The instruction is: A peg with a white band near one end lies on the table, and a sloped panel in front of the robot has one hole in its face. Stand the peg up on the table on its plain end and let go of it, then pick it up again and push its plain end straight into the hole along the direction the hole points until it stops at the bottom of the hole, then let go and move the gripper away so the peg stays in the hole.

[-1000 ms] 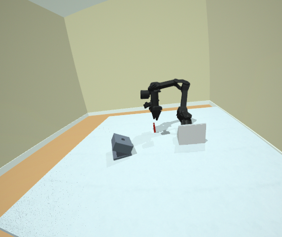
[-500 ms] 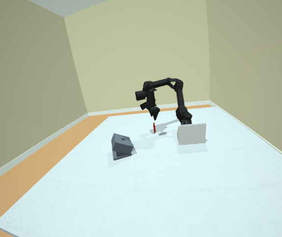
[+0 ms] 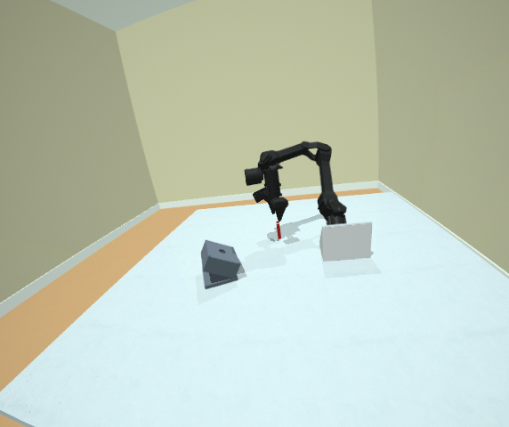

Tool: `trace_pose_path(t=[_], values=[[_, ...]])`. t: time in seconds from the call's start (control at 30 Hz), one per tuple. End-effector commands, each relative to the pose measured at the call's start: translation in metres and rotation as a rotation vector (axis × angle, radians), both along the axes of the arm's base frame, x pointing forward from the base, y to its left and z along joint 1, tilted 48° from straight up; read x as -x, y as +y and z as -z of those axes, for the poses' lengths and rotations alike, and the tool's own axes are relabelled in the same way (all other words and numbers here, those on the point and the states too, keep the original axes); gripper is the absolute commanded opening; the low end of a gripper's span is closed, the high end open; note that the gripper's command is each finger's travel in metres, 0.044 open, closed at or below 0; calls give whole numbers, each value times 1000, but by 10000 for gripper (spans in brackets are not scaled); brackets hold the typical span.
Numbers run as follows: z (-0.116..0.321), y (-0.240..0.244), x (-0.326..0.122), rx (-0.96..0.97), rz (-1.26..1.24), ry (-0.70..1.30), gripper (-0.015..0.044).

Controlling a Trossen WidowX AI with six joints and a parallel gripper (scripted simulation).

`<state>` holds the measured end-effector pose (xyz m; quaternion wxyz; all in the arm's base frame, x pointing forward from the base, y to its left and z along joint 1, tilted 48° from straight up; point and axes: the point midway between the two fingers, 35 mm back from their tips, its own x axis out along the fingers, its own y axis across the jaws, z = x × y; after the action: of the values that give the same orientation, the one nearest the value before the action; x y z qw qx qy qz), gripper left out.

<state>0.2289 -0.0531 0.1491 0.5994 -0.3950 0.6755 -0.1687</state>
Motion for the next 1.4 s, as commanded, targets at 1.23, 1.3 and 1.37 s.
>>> trace_pose_path(t=[1.23, 1.3, 1.37], values=[[41, -46, 1, 10, -1, 10, 440], [38, -44, -1, 5, 1, 0, 387], [38, -44, -1, 5, 1, 0, 335]])
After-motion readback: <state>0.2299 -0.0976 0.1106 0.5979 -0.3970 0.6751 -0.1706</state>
